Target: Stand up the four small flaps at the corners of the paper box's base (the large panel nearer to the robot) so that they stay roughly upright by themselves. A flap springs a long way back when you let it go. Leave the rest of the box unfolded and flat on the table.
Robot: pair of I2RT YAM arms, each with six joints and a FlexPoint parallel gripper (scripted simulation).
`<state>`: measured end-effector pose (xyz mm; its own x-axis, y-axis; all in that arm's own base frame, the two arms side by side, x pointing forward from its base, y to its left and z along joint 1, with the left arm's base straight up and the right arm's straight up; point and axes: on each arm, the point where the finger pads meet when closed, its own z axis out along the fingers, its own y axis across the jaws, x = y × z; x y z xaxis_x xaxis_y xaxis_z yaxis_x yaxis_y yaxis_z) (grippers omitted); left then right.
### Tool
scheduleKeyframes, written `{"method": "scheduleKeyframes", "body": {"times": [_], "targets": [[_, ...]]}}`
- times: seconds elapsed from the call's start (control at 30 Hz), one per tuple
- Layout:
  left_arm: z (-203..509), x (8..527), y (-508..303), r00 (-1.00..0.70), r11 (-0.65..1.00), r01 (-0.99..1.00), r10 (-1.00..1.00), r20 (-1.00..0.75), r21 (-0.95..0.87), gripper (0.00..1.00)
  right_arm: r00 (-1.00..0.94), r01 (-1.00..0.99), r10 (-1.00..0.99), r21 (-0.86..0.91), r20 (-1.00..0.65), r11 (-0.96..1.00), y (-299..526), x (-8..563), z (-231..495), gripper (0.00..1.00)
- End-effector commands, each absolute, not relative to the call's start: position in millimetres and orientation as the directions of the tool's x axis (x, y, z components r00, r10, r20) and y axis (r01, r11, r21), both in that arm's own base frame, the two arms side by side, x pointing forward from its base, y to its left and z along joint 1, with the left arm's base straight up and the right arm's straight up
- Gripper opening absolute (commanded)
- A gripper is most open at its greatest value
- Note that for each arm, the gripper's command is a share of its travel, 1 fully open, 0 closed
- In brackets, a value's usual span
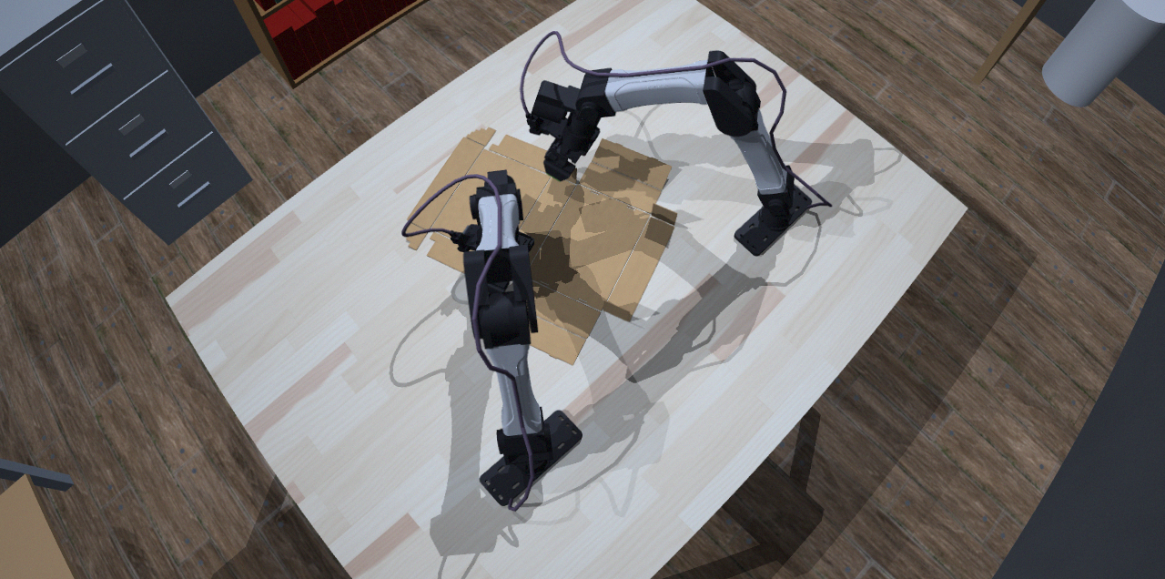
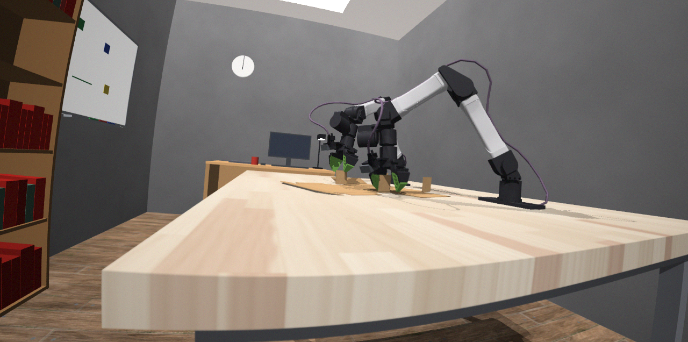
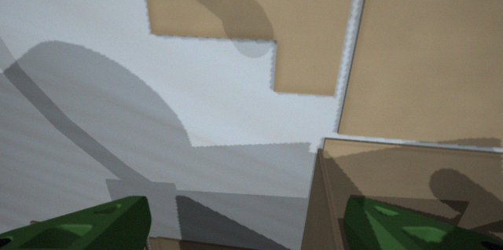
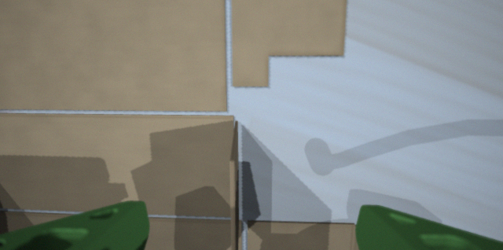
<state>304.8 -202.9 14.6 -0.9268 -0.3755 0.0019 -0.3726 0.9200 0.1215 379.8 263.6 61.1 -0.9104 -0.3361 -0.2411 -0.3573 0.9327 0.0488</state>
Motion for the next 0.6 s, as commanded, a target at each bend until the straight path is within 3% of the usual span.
{"method": "scheduleKeyframes", "body": {"times": [0.0, 0.5, 0.57], "targets": [[6, 307, -206, -0.928, 0.920, -0.371, -0.373, -0.006, 0.128, 0.77, -0.890, -0.375, -0.348, 0.036, -0.296, 0.927, 259, 385, 84, 0.77], [6, 307, -206, -0.928, 0.920, -0.371, -0.373, -0.006, 0.128, 0.77, -0.889, -0.378, -0.355, 0.027, -0.289, 0.925, 257, 385, 67, 0.77], [6, 307, -206, -0.928, 0.920, -0.371, -0.373, -0.006, 0.128, 0.77, -0.900, -0.378, -0.364, 0.014, -0.241, 0.926, 255, 383, 37, 0.77]]}}
